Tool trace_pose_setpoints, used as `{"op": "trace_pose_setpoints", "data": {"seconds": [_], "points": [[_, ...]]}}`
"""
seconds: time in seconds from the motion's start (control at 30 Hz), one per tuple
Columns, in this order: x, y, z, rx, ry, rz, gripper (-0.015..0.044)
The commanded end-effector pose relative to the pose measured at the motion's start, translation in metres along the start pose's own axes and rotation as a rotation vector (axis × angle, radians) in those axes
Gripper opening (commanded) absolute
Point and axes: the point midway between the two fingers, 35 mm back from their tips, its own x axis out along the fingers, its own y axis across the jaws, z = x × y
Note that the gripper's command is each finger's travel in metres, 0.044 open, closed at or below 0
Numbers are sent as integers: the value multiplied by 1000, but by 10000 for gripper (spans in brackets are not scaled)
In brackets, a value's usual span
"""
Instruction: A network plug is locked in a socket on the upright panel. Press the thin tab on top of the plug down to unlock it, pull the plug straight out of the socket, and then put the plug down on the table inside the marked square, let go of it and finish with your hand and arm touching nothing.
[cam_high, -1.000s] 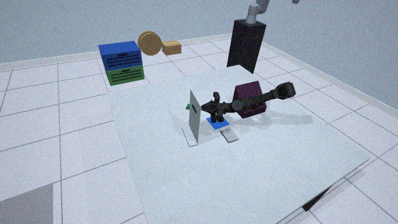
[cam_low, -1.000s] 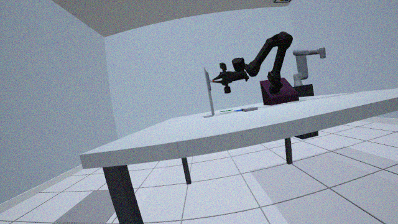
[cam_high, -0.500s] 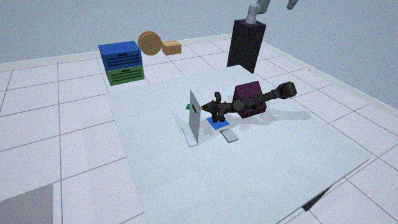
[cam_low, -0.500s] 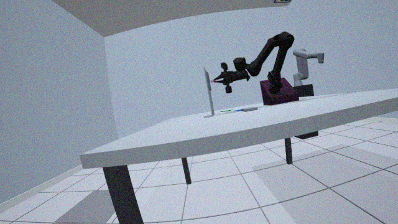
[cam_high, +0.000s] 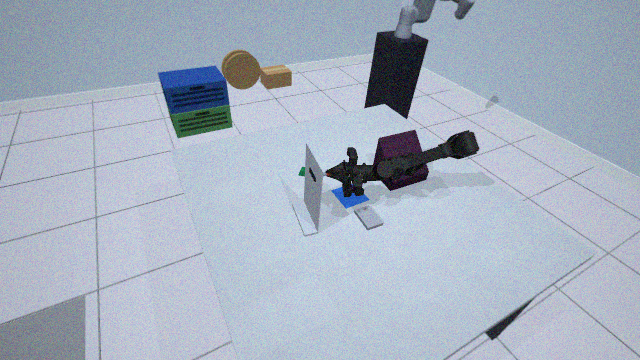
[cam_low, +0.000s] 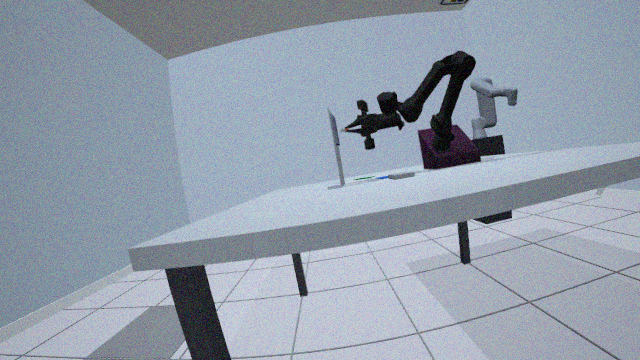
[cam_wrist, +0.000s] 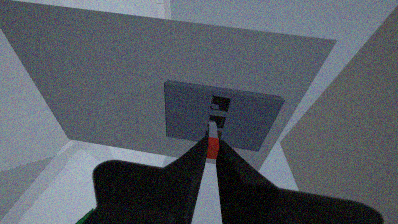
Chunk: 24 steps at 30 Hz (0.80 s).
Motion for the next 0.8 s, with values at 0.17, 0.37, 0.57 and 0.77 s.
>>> {"op": "trace_pose_setpoints", "data": {"seconds": [0.17, 0.37, 0.57, 0.77], "points": [[-6, 0, -2, -1, 3, -2, 0], [-8, 0, -2, -1, 4, -2, 0], [-11, 0, -2, -1, 4, -2, 0], [-13, 0, -3, -1, 4, -2, 0]]}}
